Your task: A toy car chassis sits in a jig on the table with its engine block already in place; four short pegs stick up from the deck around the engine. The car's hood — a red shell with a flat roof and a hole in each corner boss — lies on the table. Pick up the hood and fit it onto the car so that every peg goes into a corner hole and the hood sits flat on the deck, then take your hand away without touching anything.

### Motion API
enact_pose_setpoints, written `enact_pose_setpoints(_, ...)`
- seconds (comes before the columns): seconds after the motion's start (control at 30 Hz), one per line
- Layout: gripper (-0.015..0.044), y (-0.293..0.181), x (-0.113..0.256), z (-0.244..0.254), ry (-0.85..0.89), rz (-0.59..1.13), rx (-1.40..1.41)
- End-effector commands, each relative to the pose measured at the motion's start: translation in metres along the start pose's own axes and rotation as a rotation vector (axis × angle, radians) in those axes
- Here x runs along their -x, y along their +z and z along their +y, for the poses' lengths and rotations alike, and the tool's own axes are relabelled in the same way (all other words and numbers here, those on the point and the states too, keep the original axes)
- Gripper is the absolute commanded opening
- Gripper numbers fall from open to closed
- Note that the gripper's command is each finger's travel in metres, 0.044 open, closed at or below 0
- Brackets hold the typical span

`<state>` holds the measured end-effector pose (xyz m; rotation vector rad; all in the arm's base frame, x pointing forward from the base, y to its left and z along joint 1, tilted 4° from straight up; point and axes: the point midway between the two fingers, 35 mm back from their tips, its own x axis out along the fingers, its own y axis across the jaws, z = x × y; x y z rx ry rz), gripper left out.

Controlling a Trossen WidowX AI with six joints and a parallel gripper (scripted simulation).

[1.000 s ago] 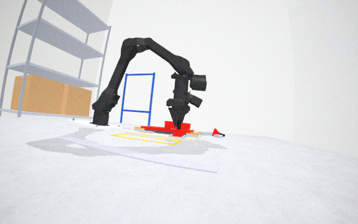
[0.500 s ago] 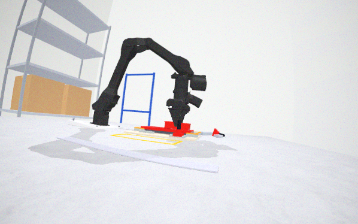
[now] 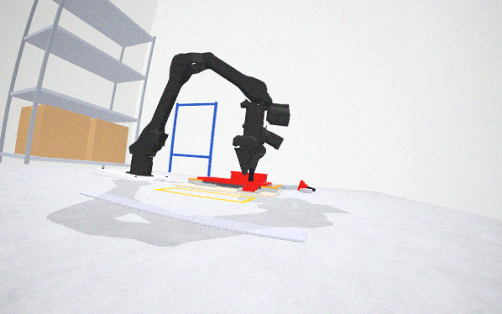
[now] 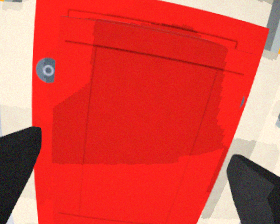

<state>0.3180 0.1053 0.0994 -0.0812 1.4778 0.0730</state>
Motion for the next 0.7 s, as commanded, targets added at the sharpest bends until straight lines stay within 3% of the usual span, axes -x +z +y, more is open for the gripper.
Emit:
enact_pose_setpoints(0.0, 0.0440, 0.005, 0.030, 0.001, 0.006, -0.019, -0.001)
enact_pose_setpoints(0.17, 0.0440, 0.002, 0.067, 0.000, 0.008, -0.017, -0.001)
enact_pose_setpoints(0.67, 0.0440, 0.002, 0.067, 0.000, 0.008, -0.017, -0.001)
